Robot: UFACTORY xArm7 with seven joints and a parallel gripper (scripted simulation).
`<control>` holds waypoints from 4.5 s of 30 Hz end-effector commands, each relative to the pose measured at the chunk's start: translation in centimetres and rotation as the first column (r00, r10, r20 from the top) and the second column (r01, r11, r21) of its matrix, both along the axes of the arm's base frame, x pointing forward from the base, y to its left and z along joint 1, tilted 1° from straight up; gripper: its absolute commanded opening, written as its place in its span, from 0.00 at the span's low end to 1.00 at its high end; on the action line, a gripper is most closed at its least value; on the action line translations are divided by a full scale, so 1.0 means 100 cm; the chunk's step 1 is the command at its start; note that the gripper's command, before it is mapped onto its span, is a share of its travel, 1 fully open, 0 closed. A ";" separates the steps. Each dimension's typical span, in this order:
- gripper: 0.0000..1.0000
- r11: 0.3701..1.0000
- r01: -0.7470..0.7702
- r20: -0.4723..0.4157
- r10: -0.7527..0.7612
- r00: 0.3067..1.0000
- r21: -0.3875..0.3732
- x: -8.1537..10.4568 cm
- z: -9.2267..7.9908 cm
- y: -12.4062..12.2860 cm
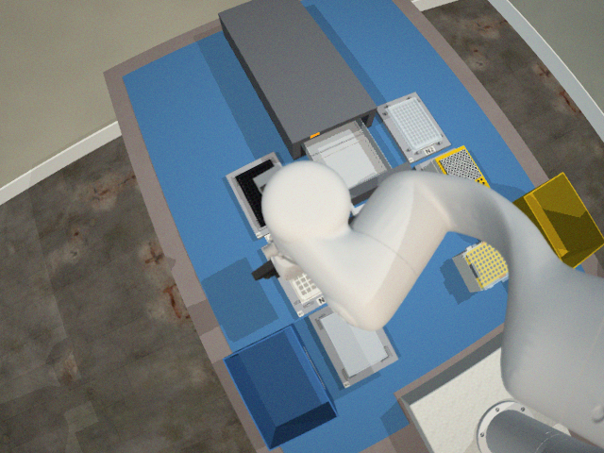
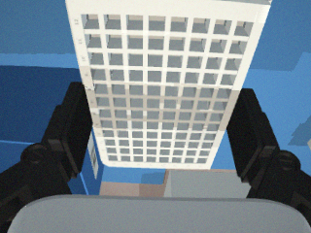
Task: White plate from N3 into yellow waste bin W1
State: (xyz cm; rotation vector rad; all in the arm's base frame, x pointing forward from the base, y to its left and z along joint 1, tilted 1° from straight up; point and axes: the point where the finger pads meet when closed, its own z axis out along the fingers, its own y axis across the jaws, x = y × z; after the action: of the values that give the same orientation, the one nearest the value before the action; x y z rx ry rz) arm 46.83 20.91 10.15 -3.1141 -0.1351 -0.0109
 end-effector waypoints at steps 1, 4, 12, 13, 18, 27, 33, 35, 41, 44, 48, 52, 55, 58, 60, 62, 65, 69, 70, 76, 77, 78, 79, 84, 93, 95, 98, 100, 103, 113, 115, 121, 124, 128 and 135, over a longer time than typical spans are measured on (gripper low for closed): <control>0.00 1.000 0.000 0.004 0.000 1.000 0.001 0.001 0.002 0.000; 0.00 0.999 0.033 0.003 -0.033 0.999 0.002 0.000 0.002 -0.002; 0.00 0.999 0.038 0.002 -0.038 0.999 0.001 -0.004 0.001 -0.017; 0.00 0.999 0.038 0.002 -0.038 0.999 0.001 -0.005 0.001 -0.020; 0.00 0.999 0.038 0.002 -0.038 0.999 0.001 -0.009 0.001 -0.033; 0.00 0.999 0.038 0.002 -0.038 0.999 0.001 -0.014 0.000 -0.051; 0.00 0.999 0.038 0.002 -0.038 0.999 0.001 -0.019 0.000 -0.066; 0.00 0.999 0.038 0.002 -0.038 0.999 0.001 -0.021 0.000 -0.071; 0.00 0.999 0.038 0.002 -0.038 0.999 0.001 -0.024 -0.001 -0.081; 0.00 0.999 0.038 0.002 -0.038 0.999 0.001 -0.026 -0.001 -0.089; 0.00 0.999 0.038 0.002 -0.038 0.999 0.001 -0.029 -0.001 -0.099; 0.00 0.999 0.038 0.002 -0.038 0.999 0.001 -0.032 -0.001 -0.110; 0.00 0.999 0.038 0.002 -0.038 0.999 0.001 -0.034 -0.002 -0.117; 0.00 0.999 0.038 0.002 -0.038 0.999 0.001 -0.035 -0.002 -0.120; 0.00 0.999 0.038 0.002 -0.038 0.999 0.001 -0.037 -0.002 -0.125; 0.00 0.999 0.038 0.002 -0.038 0.999 0.001 -0.038 -0.002 -0.130; 0.00 0.999 0.038 0.002 -0.038 0.999 0.000 -0.041 -0.002 -0.138; 0.00 0.999 0.038 0.002 -0.038 0.999 0.000 -0.044 -0.002 -0.148; 0.00 0.999 0.038 0.002 -0.038 0.999 0.000 -0.045 -0.003 -0.150; 0.00 0.999 0.038 0.002 -0.038 0.999 0.000 -0.048 -0.003 -0.161; 0.00 0.999 0.038 0.002 -0.038 0.999 0.000 -0.048 -0.003 -0.163; 0.00 0.999 0.038 0.002 -0.038 0.999 0.000 -0.049 -0.003 -0.166; 0.00 0.999 0.038 0.002 -0.038 0.999 0.000 -0.050 -0.003 -0.168; 0.00 0.999 0.038 0.002 -0.038 0.999 0.000 -0.054 -0.003 -0.181; 0.00 0.999 0.038 0.002 -0.038 0.999 0.000 -0.059 -0.004 -0.199; 0.00 0.999 0.038 0.002 -0.038 0.999 0.000 -0.061 -0.004 -0.204; 0.00 0.999 0.038 0.002 -0.038 0.999 0.000 -0.063 -0.004 -0.212; 0.00 0.999 0.038 0.002 -0.038 0.999 0.000 -0.065 -0.004 -0.217; 0.00 0.999 0.038 0.002 -0.038 0.999 0.000 -0.067 -0.005 -0.225; 0.00 0.999 0.038 0.002 -0.038 0.999 0.000 -0.073 -0.005 -0.245; 0.00 0.999 0.038 0.002 -0.038 0.999 0.000 -0.075 -0.005 -0.250; 0.00 0.999 0.038 0.002 -0.038 0.999 -0.001 -0.080 -0.006 -0.266; 0.00 0.999 0.038 0.002 -0.038 0.999 -0.001 -0.081 -0.006 -0.271; 0.00 0.999 0.038 0.002 -0.038 0.999 -0.001 -0.083 -0.006 -0.278; 0.00 0.999 0.038 0.002 -0.038 0.999 -0.001 -0.089 -0.006 -0.296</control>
State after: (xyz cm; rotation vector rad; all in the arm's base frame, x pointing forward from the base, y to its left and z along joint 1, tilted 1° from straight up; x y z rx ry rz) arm 38.01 -7.96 9.39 -3.1164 -0.0752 -0.0083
